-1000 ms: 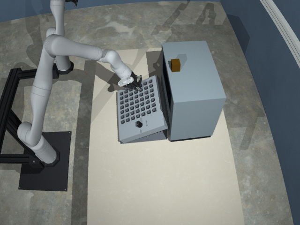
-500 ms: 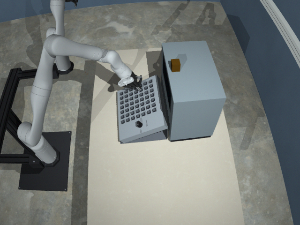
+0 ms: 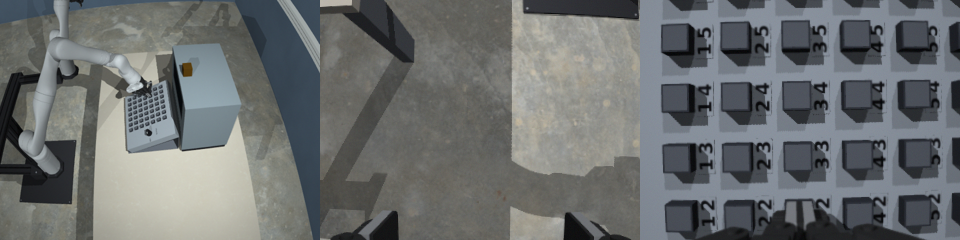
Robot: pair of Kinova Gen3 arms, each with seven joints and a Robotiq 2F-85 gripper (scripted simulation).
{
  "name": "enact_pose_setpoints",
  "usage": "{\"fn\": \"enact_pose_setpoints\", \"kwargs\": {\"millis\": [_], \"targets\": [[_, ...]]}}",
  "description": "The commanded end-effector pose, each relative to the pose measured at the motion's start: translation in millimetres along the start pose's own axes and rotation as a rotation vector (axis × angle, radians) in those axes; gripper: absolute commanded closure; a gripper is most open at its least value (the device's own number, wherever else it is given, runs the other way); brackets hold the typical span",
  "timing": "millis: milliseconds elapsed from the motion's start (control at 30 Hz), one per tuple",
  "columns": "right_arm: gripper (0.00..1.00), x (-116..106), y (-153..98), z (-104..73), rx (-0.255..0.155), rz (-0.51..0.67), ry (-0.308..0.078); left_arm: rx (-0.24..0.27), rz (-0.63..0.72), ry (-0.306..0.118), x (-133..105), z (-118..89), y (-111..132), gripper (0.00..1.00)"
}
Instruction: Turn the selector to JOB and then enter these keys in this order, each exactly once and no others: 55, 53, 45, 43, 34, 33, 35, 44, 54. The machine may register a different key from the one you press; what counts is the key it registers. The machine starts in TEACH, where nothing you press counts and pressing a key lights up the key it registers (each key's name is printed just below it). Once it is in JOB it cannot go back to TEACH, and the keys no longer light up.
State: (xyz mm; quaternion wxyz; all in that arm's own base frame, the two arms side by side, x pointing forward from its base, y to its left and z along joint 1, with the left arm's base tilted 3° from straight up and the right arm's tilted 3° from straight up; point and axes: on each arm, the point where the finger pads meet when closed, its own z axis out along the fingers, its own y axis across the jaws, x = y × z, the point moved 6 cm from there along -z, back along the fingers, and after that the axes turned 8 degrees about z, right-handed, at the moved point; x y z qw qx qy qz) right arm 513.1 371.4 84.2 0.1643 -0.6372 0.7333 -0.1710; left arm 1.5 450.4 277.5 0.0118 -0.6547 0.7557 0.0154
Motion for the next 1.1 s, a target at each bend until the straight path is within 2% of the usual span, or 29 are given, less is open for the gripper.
{"fn": "enact_pose_setpoints", "kwargs": {"millis": [0,1067], "targets": [[0.903,-0.5,-0.9,0.2,0.001,0.001,-0.002,0.0,0.0,-0.002,-0.2,-0.7,0.1,0.002],[0.903,-0.5,-0.9,2.9,0.001,0.001,-0.002,0.0,0.0,-0.002,-0.2,-0.7,0.1,0.002]]}}
